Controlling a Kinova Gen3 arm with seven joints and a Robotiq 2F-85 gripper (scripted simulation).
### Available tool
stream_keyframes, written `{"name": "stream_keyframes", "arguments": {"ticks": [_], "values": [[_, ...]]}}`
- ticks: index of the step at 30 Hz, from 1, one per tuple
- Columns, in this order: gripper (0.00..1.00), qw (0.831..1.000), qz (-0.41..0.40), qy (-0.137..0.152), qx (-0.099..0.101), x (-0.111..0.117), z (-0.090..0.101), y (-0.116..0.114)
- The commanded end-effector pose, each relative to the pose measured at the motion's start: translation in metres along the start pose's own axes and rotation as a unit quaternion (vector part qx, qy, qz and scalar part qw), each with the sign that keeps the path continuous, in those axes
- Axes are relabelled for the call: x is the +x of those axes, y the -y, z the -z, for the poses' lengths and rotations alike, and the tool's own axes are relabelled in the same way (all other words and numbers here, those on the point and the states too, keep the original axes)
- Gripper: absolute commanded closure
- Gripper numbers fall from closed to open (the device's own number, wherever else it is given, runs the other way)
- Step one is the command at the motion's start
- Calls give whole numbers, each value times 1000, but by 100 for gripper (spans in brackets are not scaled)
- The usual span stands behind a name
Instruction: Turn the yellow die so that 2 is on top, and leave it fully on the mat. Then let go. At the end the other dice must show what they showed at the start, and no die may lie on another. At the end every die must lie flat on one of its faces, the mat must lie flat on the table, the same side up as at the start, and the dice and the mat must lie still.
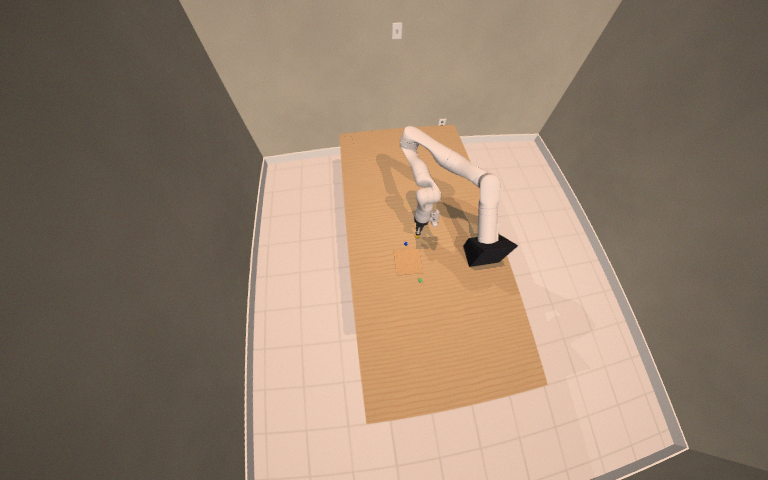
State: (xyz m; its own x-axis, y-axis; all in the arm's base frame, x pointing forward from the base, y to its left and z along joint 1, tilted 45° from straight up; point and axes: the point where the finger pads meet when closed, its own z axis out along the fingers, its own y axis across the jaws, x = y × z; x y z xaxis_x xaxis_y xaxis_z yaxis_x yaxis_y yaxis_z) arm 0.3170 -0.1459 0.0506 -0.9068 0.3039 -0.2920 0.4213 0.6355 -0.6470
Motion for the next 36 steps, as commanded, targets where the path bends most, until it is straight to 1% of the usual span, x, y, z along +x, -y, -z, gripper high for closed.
{"name": "stream_keyframes", "arguments": {"ticks": [1, 15, 27, 36], "values": [[69, 1000, 1, -1, -2, 1, -5, -1], [69, 1000, 1, -1, -2, 1, -26, -1], [69, 1000, 1, -1, -2, 1, -35, -1], [69, 1000, 1, -1, -2, 1, -36, -1]]}}
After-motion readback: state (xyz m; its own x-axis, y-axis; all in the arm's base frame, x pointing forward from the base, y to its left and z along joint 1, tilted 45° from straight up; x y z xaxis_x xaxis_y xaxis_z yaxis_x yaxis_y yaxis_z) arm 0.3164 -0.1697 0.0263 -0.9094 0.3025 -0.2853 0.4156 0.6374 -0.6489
